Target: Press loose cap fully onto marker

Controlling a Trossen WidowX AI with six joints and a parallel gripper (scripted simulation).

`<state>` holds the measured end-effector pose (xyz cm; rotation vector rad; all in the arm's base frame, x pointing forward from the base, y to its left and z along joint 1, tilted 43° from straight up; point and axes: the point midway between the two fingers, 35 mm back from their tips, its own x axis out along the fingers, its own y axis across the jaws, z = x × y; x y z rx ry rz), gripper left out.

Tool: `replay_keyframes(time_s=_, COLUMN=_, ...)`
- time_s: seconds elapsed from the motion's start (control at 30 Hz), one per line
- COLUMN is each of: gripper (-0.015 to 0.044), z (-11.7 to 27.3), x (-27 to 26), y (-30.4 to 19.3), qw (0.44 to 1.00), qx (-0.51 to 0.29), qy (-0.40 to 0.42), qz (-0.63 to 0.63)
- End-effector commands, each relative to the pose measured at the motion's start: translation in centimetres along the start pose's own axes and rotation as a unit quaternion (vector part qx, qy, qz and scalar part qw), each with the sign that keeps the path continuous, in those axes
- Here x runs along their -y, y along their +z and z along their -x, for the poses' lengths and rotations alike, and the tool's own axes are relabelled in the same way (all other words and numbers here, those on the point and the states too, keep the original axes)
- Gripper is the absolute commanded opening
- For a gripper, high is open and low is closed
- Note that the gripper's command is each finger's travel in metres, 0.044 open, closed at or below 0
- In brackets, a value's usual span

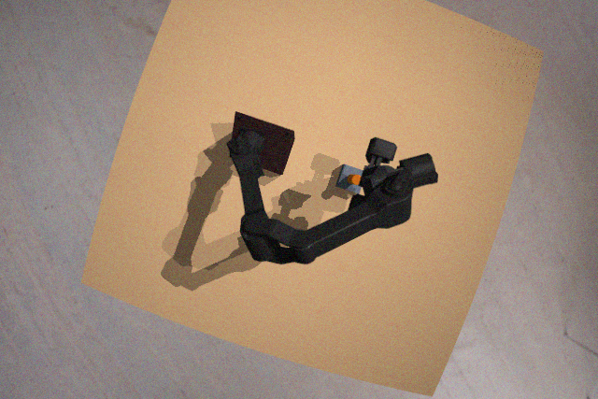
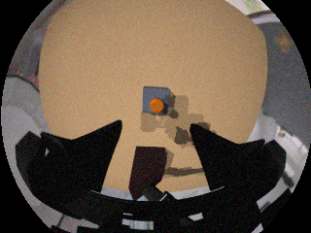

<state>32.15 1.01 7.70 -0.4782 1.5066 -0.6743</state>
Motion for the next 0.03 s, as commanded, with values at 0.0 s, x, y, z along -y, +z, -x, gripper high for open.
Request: replay_keyframes(time_s=0.0, gripper=0.044, z=-0.07, x=0.01, y=-0.05, qw=1.0, qx=-0.003, qy=0.002, qz=-0.002)
